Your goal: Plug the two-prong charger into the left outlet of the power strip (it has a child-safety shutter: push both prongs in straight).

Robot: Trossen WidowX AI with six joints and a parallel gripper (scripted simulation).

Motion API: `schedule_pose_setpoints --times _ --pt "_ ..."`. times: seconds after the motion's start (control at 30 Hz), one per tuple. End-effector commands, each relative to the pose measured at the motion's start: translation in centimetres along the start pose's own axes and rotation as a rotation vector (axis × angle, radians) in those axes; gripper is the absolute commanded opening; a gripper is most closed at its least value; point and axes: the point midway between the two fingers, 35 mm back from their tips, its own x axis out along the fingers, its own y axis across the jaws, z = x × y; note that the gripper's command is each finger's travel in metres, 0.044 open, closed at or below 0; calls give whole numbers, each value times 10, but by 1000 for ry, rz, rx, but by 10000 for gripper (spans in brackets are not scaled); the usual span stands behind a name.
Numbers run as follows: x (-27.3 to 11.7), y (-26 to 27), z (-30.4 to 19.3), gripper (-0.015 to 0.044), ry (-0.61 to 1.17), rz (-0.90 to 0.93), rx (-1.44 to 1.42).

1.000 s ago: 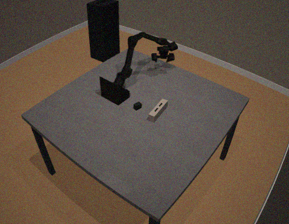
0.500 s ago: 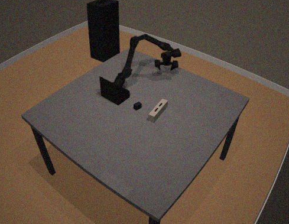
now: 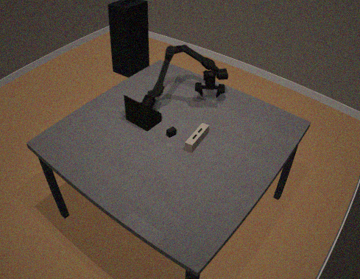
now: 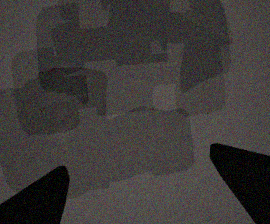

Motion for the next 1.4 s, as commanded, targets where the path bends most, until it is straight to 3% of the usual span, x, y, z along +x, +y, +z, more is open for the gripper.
schedule_pose_setpoints --times 0.0,1.37 --pt "1 -1 -24 440 38 -5 33" --pt "-50 45 -222 440 296 -66 435"
